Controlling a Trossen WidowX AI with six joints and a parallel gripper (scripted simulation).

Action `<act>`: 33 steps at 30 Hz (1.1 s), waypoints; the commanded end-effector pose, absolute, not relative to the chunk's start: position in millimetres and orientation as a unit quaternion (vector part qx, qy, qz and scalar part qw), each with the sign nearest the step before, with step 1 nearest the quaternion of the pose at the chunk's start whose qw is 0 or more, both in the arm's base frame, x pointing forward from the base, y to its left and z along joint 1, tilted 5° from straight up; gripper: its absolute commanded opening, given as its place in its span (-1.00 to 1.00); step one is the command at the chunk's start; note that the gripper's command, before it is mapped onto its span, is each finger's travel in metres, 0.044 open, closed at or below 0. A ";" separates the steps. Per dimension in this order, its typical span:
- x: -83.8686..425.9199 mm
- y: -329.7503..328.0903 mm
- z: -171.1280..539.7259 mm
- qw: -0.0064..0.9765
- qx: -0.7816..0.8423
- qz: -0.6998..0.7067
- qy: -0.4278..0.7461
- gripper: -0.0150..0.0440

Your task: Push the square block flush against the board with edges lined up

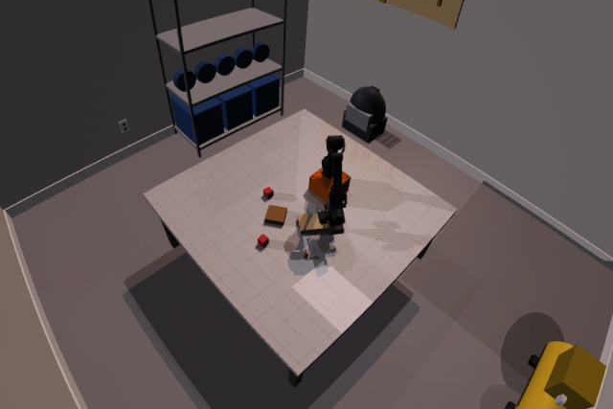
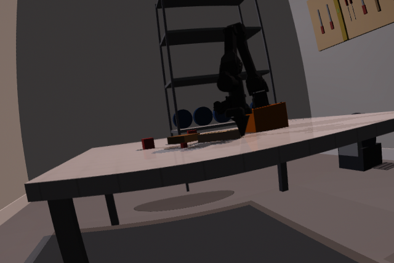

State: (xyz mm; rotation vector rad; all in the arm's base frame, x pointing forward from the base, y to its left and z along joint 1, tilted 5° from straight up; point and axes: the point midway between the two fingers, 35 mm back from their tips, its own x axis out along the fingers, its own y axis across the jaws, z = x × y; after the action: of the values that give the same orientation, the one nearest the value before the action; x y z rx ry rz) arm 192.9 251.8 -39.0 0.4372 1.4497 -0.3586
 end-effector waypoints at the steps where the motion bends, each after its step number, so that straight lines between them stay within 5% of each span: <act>1: 198.7 249.7 -38.1 0.714 0.197 -0.162 0.652 -0.49; 33: 225.0 236.3 -35.7 0.715 0.197 -0.162 0.651 -0.49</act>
State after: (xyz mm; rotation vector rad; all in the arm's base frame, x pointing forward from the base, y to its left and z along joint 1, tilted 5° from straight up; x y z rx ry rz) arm 218.5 240.2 -36.1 0.4364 1.4523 -0.3524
